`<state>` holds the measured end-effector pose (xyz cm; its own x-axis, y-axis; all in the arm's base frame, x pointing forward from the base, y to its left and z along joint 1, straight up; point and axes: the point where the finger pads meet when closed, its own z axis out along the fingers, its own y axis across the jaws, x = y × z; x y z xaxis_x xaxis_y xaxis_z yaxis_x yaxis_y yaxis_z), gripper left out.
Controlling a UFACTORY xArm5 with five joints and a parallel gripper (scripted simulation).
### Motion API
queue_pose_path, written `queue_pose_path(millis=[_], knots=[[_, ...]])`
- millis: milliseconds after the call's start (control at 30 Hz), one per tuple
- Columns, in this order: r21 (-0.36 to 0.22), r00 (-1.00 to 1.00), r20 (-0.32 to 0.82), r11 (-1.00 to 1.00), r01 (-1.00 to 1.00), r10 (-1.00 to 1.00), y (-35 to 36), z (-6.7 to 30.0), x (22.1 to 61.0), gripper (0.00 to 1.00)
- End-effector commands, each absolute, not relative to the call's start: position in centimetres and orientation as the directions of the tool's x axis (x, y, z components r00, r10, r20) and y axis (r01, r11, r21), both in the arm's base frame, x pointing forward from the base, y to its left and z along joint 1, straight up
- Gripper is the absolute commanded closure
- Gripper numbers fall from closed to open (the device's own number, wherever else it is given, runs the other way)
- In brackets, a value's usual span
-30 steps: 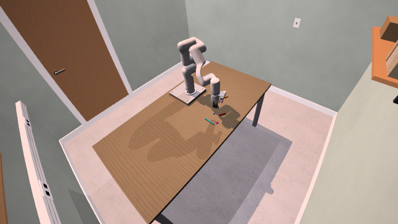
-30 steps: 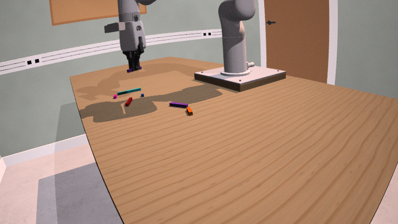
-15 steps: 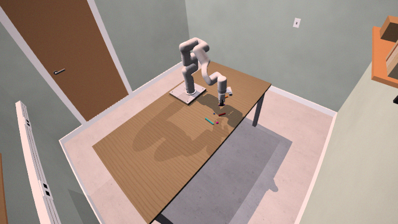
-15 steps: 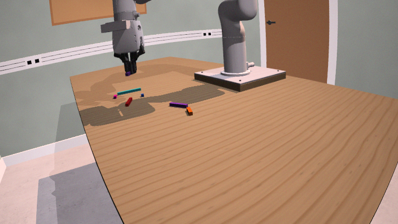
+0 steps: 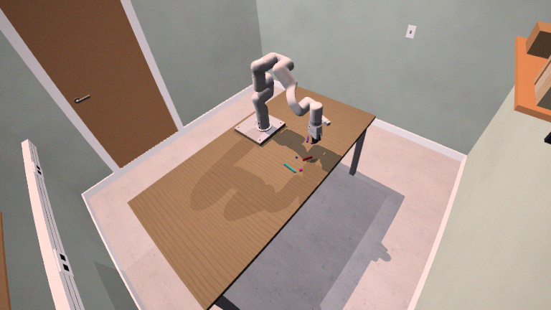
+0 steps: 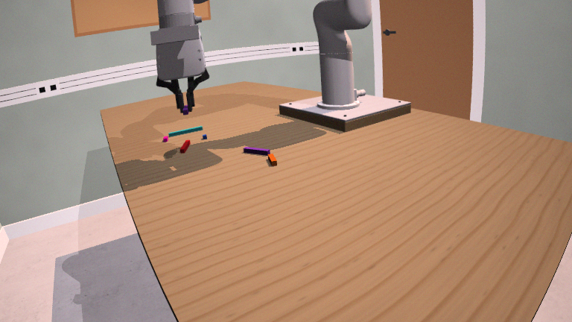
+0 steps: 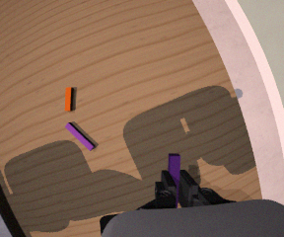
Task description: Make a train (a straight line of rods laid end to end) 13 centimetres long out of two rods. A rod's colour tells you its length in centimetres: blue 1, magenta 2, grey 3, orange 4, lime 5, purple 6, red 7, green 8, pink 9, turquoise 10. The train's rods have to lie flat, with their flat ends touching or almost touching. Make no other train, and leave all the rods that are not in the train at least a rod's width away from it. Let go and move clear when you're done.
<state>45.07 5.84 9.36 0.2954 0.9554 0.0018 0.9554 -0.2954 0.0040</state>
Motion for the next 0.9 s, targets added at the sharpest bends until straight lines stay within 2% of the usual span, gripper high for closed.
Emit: queue_pose_path(millis=[0, 867], knots=[[0.005, 0.140, 0.002, -0.140, 0.990, 0.990, 8.1, 9.4, 45.8, 0.96], [0.005, 0.127, 0.001, -0.127, 0.992, 0.992, 8.3, 8.2, 45.8, 0.96]])
